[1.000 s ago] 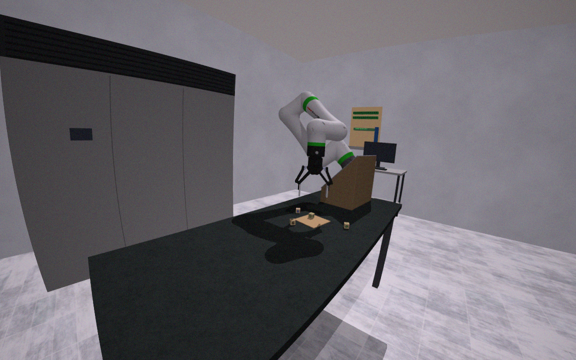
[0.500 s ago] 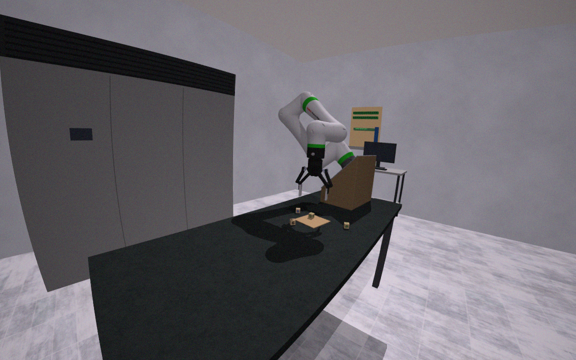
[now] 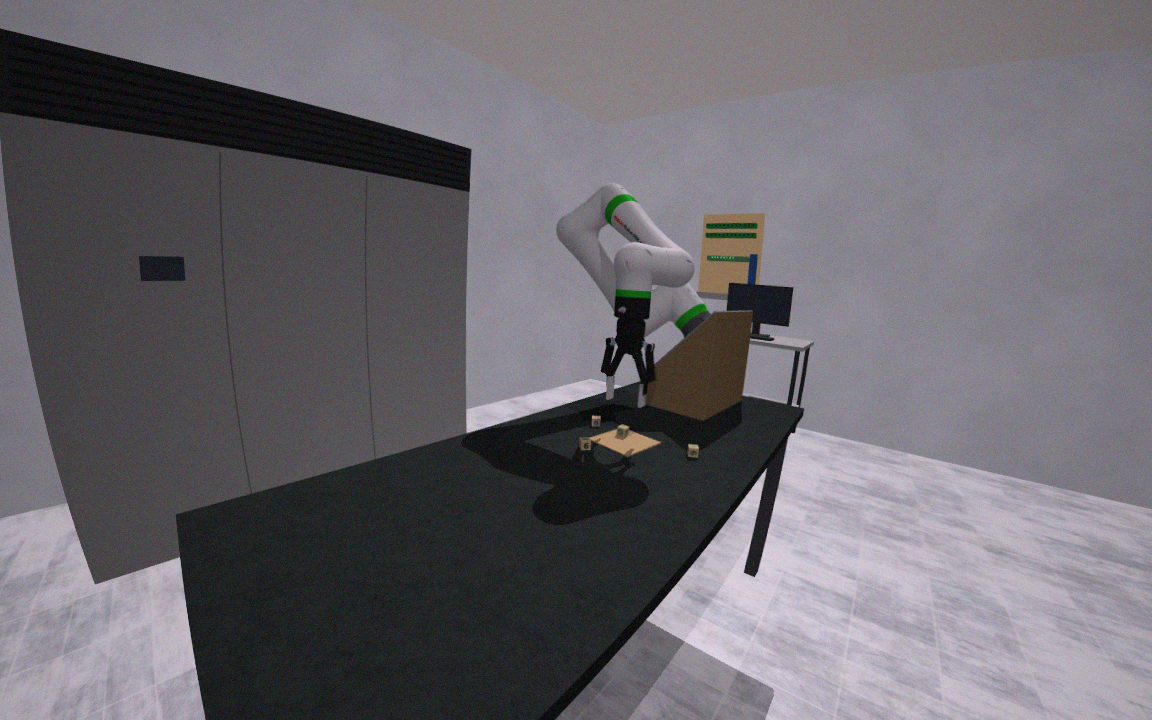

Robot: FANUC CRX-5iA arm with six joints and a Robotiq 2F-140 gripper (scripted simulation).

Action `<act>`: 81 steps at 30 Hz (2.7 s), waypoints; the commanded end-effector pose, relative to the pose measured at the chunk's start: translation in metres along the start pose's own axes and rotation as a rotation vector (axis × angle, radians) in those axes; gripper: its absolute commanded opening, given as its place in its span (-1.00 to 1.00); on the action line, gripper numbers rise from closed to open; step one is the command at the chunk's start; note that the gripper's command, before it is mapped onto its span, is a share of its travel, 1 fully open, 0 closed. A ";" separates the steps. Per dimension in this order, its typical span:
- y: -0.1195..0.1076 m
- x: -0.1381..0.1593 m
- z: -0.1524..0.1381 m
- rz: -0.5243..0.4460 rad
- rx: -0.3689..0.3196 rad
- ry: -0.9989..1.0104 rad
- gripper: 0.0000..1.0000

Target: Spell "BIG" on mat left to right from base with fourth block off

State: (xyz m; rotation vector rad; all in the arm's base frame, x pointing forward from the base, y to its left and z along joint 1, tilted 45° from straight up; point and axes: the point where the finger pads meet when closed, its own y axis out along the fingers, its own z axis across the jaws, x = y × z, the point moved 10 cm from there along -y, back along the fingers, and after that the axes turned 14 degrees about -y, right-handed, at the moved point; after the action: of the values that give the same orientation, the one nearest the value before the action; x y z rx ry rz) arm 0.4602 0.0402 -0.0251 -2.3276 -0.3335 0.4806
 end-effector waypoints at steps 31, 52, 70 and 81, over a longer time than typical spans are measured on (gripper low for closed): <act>0.000 0.000 0.000 -0.001 0.000 0.001 -0.26; 0.013 0.000 0.000 -0.001 -0.001 0.012 -0.26; 0.038 0.000 0.001 -0.001 -0.001 0.012 -0.26; 0.050 0.000 0.001 -0.001 -0.001 0.012 -0.26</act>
State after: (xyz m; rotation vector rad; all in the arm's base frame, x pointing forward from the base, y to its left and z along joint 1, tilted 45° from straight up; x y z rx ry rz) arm 0.4642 0.0068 -0.0592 -2.3304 -0.3288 0.4662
